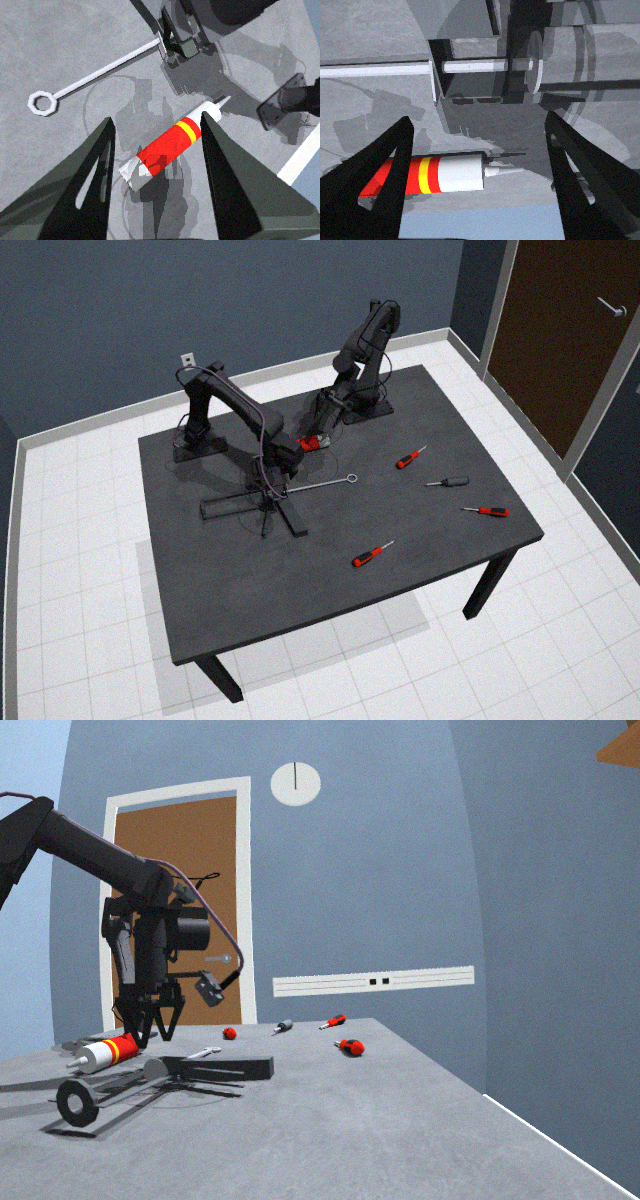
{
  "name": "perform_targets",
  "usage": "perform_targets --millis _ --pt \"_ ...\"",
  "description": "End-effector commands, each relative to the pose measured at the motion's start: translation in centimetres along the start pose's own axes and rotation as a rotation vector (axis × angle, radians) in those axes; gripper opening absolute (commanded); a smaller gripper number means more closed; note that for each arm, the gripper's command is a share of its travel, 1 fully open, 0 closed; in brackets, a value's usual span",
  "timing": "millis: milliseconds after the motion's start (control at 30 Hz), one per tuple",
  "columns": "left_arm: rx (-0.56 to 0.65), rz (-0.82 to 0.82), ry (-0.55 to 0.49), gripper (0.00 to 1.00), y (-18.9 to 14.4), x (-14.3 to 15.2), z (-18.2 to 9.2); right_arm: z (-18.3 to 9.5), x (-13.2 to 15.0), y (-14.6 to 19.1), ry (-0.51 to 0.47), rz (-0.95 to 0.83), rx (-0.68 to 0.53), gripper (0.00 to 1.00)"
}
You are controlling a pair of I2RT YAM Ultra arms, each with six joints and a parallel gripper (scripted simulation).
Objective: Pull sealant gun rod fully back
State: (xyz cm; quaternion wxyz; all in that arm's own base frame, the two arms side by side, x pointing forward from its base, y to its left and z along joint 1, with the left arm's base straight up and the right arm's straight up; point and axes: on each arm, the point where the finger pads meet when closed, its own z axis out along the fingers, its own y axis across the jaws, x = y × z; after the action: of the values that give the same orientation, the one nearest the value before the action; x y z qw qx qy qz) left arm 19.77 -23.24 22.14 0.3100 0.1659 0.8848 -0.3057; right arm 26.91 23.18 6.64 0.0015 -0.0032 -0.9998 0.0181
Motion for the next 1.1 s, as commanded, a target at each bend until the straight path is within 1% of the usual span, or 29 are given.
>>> perform_targets --millis 0,33,133,233,433,600,633,900,933,967,1067 --pt "0.037 0.2 -0.159 0.66 -1.2 -1.7 -1.4 0.0 0.3 -0.6 0.0 -0.004 0.019 1.0" --pt "0.037 0.2 -0.159 0.66 -1.2 -1.7 -1.4 0.0 0.3 -0.6 0.0 -0.004 0.019 1.0" --pt "0.085 0.337 -0.259 0.66 -3.0 -1.7 -3.4 0.0 0.3 -0.6 0.0 -0.004 0.019 1.0" --pt "0.127 0.43 -0.337 0.66 -4.2 -1.4 -5.1 0.0 0.3 -0.6 0.0 -0.004 0.019 1.0" --pt "0.191 0.536 -0.443 0.66 -5.6 -0.7 -7.6 0.0 0.3 -0.6 0.0 -0.004 0.019 1.0" --pt "0.207 0.548 -0.458 0.66 -5.9 -0.4 -8.0 0.0 0.3 -0.6 0.0 -0.004 0.019 1.0" --pt "0.218 0.543 -0.442 0.66 -5.9 0.0 -7.9 0.0 0.3 -0.6 0.0 -0.004 0.019 1.0" --pt "0.22 0.542 -0.442 0.66 -5.9 0.0 -8.0 0.0 0.3 -0.6 0.0 -0.004 0.019 1.0" --pt "0.22 0.542 -0.442 0.66 -5.9 0.0 -8.0 -0.4 0.1 -0.4 -0.009 -0.005 0.011 1.0" --pt "0.22 0.542 -0.442 0.66 -5.9 0.0 -8.0 -0.1 0.2 -0.8 -0.008 -0.011 0.024 1.0" --pt "0.22 0.542 -0.442 0.66 -5.9 0.0 -8.0 0.1 0.0 -0.9 -0.022 -0.005 0.01 1.0"
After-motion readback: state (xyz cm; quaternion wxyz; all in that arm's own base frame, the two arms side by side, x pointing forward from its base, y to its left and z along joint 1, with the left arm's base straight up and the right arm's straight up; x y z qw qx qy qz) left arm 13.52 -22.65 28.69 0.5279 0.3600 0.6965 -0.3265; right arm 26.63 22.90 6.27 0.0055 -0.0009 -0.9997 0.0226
